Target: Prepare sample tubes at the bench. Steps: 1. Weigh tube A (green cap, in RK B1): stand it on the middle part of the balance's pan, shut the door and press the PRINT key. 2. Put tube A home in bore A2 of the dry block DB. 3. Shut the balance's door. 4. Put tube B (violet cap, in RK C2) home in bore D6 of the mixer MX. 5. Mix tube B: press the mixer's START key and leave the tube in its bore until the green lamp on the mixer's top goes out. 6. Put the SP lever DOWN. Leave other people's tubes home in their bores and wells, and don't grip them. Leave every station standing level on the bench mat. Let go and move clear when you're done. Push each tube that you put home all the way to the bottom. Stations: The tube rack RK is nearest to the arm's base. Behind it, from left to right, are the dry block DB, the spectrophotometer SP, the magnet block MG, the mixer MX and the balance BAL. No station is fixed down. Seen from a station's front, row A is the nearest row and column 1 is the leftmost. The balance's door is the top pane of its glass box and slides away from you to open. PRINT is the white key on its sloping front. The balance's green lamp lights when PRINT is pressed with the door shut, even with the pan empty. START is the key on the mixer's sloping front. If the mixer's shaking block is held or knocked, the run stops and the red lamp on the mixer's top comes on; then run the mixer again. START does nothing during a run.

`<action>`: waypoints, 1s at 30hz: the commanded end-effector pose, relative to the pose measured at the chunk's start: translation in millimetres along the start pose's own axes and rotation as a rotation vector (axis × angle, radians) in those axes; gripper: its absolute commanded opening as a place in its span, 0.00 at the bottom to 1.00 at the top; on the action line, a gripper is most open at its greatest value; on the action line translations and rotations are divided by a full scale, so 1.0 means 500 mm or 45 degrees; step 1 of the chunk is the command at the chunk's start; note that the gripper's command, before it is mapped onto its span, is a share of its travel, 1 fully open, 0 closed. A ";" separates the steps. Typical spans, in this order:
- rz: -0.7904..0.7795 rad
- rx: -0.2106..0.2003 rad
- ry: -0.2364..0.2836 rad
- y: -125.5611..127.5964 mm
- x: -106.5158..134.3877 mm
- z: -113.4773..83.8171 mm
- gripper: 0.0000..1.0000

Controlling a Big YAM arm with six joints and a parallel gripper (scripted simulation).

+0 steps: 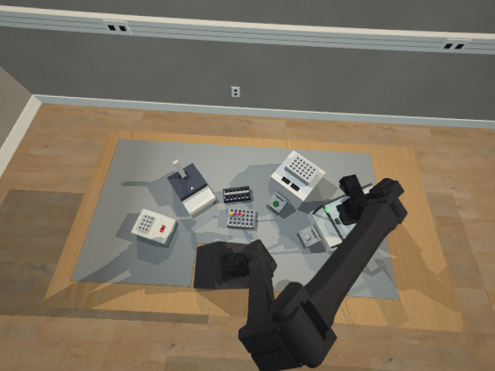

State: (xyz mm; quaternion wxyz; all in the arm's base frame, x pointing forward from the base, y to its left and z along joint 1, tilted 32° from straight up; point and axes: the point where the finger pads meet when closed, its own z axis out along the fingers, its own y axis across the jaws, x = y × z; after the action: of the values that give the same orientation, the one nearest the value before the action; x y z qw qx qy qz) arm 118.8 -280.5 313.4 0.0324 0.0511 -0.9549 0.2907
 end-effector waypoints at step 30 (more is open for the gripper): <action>-0.234 -0.061 0.036 0.000 0.003 0.056 0.30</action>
State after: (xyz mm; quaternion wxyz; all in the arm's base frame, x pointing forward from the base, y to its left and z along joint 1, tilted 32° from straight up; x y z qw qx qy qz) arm 117.2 -288.8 295.6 0.0716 0.1330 -0.9526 0.2641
